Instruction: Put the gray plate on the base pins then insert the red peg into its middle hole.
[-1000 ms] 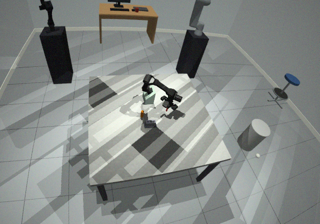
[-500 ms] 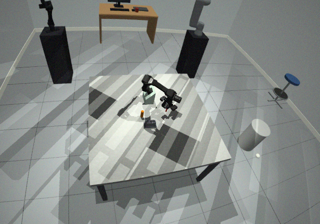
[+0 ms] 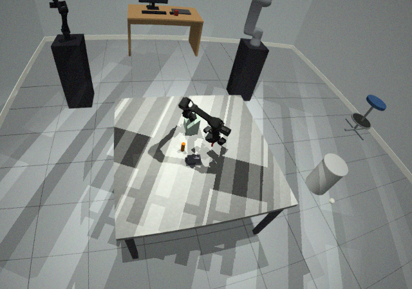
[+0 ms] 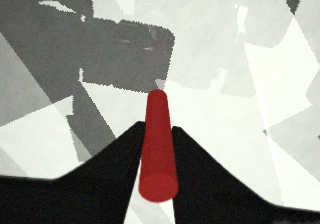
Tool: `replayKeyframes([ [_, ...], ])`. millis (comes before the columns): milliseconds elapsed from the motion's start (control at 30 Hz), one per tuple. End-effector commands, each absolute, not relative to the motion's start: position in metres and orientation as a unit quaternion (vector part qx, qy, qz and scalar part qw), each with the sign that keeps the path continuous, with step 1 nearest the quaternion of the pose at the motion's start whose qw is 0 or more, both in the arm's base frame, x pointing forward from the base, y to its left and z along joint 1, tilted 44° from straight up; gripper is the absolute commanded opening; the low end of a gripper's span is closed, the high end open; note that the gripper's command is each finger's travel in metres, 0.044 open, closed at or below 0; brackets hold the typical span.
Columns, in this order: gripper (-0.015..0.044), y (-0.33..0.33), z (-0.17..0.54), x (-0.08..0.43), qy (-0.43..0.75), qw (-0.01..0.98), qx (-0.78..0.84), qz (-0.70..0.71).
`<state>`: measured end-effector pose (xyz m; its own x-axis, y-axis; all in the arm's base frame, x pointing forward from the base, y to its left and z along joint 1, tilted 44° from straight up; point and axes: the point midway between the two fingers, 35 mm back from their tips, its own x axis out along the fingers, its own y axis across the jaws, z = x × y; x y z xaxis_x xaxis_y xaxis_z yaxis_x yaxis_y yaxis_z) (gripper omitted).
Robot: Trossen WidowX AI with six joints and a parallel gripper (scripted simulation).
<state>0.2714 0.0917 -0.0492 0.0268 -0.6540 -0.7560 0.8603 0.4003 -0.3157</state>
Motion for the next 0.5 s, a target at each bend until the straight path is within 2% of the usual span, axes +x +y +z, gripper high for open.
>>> replayKeyframes([
  [0, 0.0, 0.087, -0.042, 0.279, 0.447, 0.709, 0.12, -0.532],
  [467, 0.0, 0.065, -0.019, 0.301, 0.446, 0.712, 0.117, -0.53],
])
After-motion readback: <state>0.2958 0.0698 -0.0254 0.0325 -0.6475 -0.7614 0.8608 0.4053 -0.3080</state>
